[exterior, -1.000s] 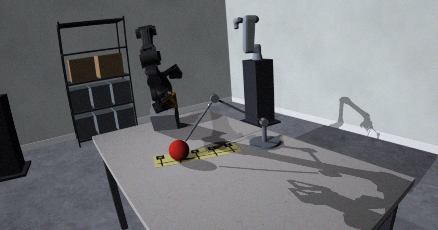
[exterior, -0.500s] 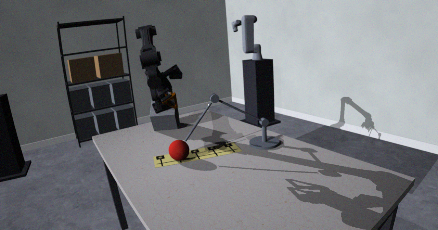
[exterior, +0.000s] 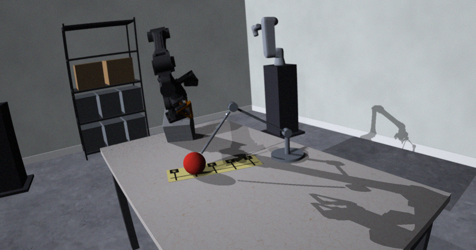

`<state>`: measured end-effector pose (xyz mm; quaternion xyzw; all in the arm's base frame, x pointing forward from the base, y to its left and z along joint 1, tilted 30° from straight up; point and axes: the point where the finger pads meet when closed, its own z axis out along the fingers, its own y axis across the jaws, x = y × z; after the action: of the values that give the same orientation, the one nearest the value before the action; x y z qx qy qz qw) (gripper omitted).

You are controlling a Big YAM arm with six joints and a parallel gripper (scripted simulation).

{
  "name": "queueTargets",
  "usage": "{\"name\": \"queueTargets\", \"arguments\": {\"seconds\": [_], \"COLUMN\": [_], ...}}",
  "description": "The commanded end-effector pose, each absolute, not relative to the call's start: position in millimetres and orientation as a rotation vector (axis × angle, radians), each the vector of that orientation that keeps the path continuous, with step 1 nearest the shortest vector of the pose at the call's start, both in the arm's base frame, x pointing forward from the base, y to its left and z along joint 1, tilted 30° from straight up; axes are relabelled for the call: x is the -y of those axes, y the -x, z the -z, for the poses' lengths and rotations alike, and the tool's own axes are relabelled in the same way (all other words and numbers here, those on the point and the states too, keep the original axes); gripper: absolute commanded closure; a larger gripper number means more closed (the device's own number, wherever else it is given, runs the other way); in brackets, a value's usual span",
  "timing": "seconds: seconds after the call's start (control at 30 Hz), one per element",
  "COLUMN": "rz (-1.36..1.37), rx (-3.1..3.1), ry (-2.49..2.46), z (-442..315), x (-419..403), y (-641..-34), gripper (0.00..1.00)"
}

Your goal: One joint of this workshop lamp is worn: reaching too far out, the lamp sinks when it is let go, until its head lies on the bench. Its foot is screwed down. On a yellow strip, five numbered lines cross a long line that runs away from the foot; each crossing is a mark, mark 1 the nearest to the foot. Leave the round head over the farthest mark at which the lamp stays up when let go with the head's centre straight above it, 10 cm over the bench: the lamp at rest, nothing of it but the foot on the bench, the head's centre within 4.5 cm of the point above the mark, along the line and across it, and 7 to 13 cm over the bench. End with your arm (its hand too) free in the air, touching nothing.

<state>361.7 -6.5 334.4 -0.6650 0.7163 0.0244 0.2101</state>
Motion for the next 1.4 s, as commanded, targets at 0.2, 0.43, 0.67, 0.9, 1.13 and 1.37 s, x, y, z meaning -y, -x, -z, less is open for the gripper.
{"name": "queueTargets", "arguments": {"seconds": [0.2, 0.43, 0.67, 0.9, 1.13, 1.37], "rz": [-0.054, -0.056, -0.02, 0.106, 0.211, 0.194], "rx": [-1.983, -1.984, -1.967, -1.904, -1.847, -1.858], "ry": [1.846, 1.847, 1.839, 1.809, 1.78, 1.788], "z": [-340, -339, -334, -318, -304, -287], "x": [6, 6, 6, 4, 2, -1], "y": [-362, -362, -366, -382, -396, -403], "gripper": [0.0, 0.0, 0.0, 0.0, 0.0, 0.0]}}
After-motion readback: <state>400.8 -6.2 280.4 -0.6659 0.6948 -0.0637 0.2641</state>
